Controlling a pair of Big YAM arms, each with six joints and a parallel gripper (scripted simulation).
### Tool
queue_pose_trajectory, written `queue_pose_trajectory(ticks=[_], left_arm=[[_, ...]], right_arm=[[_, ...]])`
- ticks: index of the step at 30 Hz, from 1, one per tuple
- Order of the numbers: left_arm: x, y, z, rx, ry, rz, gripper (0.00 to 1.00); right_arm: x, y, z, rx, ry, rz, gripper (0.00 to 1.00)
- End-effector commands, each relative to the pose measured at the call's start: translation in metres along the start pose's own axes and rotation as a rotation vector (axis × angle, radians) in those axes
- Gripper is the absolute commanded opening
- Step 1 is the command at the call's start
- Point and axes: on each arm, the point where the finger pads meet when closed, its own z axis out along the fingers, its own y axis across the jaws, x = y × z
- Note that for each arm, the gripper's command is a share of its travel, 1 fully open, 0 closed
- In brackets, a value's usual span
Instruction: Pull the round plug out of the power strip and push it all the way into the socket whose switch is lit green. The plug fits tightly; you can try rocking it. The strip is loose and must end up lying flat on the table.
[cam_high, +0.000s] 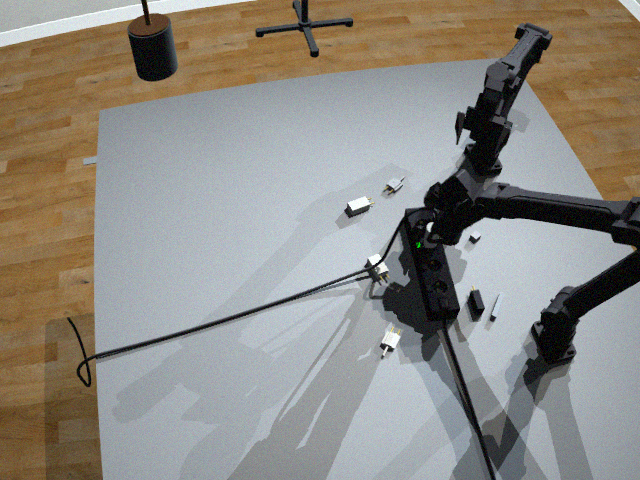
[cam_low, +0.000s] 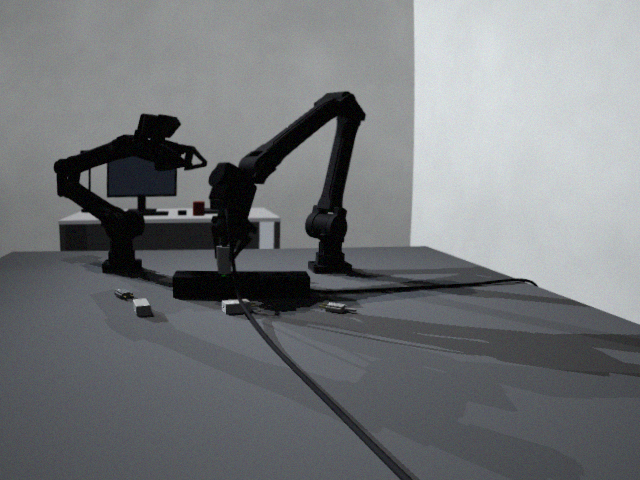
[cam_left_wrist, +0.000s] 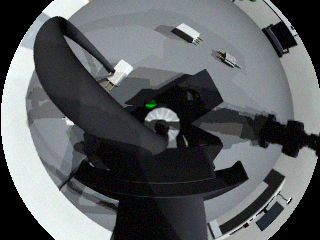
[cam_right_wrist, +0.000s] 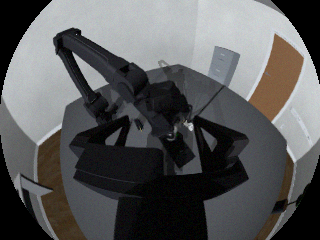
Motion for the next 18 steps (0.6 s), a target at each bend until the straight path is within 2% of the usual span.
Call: queue_pose_trajectory(ticks=[1, 6, 11, 13, 18], left_arm=[[-0.019, 0.004, -0.004, 0.001, -0.044, -0.005, 0.33], [-0.009, -0.004, -0.007, 0.003, -0.033, -0.010, 0.33], [-0.023, 0.000, -0.004, -0.002, -0.029, -0.015, 0.33], [-0.010, 0.005, 0.003, -0.012, -0.008, -0.016, 0.33], [-0.005, 0.008, 0.009, -0.012, -0.009, -0.021, 0.33]], right_arm=[[-0.049, 0.002, -0.012, -0.008, -0.077, -0.017, 1.00], [-0.049, 0.002, -0.012, -0.008, -0.077, -0.017, 1.00], [-0.049, 0.002, -0.012, -0.008, -0.077, -0.017, 1.00], [-0.049, 0.002, -0.012, -0.008, -0.077, -0.017, 1.00], [-0.049, 0.002, -0.012, -0.008, -0.077, -0.017, 1.00]])
